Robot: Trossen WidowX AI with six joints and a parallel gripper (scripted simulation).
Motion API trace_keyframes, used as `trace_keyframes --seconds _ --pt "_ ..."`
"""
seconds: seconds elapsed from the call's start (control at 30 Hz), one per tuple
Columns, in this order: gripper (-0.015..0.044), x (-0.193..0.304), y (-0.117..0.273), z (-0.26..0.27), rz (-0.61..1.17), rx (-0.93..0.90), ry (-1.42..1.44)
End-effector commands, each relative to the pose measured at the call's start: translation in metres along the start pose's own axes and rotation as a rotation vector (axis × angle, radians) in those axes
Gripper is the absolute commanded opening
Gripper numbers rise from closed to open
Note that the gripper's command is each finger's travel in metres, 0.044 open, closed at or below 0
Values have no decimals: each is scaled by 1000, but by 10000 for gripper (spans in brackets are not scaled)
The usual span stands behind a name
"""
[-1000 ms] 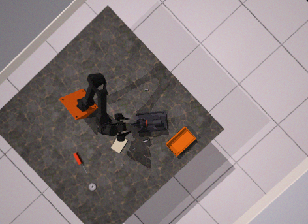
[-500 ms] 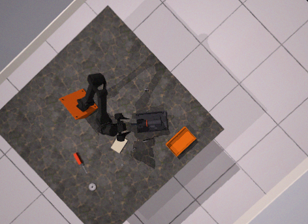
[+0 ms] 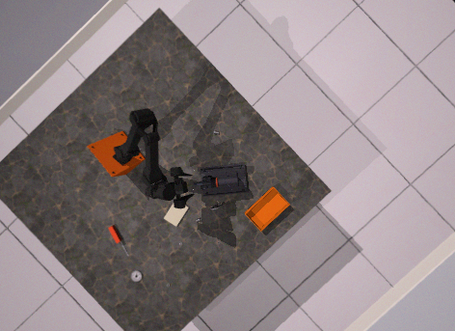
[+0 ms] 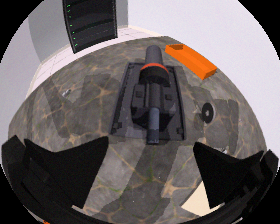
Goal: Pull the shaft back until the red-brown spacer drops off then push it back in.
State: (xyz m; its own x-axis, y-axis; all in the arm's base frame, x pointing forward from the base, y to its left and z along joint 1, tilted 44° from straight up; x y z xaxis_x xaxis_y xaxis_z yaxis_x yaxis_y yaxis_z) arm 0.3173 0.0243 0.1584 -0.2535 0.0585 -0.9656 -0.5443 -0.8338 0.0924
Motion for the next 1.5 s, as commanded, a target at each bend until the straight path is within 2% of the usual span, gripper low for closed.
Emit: trace_keyframes --seconds 0.0,0.63,1.47 --pt "440 1 -6 -1 3 4 -4" --pt "440 0 -36 1 -5 3 -5" --pt "440 0 -36 1 -5 3 -5"
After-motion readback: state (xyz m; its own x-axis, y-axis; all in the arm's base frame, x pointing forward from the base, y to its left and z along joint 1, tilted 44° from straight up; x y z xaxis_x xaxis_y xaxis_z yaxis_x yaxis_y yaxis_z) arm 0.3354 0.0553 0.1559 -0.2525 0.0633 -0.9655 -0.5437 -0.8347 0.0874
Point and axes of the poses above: the point midway between the two fingers, 35 mm back from their tips, its own y axis back along the fingers, its own z axis across the jaws, x = y × z, the point moved 1 cm from there along y, back along the fingers, and after that the axes turned 7 degrees about y, right-handed, at the moved point
